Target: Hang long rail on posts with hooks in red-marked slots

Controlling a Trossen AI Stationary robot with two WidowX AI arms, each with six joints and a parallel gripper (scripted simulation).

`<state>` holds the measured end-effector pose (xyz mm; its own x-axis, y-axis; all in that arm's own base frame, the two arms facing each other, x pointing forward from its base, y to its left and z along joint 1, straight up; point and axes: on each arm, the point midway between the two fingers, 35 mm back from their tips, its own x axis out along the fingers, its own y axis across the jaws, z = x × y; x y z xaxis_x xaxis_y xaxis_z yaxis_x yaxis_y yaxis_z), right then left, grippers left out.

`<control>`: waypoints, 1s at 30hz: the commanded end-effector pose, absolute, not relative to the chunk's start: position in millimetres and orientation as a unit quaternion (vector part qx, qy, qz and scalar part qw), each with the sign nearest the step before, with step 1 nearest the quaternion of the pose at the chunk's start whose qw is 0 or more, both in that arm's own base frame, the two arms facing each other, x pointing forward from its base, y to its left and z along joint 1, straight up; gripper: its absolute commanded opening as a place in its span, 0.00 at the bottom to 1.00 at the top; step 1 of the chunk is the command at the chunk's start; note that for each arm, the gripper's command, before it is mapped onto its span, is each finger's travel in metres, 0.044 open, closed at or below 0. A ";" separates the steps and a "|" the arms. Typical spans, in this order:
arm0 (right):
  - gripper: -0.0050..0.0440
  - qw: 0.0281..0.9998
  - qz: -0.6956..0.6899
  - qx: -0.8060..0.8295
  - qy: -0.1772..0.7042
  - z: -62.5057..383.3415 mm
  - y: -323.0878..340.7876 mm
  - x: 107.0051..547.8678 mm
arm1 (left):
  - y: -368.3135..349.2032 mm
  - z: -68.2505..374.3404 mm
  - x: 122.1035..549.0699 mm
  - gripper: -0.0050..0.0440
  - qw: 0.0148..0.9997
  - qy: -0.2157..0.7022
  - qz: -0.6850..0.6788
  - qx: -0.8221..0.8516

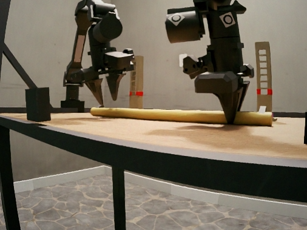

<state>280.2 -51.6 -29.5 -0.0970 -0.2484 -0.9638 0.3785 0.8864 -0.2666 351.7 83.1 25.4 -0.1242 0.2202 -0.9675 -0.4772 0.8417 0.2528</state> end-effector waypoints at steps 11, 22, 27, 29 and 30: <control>0.00 0.679 -0.234 0.048 0.694 -23.6 -52.5 285.1 | 91.3 10.6 349.5 0.56 0.652 0.701 0.274 -0.089; 0.00 0.679 -0.234 0.048 0.694 -23.6 -52.5 285.1 | 95.1 -4.0 347.3 0.56 0.652 0.701 0.274 -0.089; 0.00 0.679 -0.234 0.048 0.694 -23.6 -52.5 285.1 | 95.7 -8.4 346.8 0.56 0.652 0.701 0.274 -0.089; 0.00 0.679 -0.234 0.048 0.694 -23.6 -52.5 285.1 | 95.3 -8.4 346.9 0.56 0.652 0.701 0.274 -0.089; 0.00 0.679 -0.234 0.048 0.694 -23.6 -52.5 285.1 | 95.2 -8.4 347.0 0.56 0.653 0.701 0.274 -0.089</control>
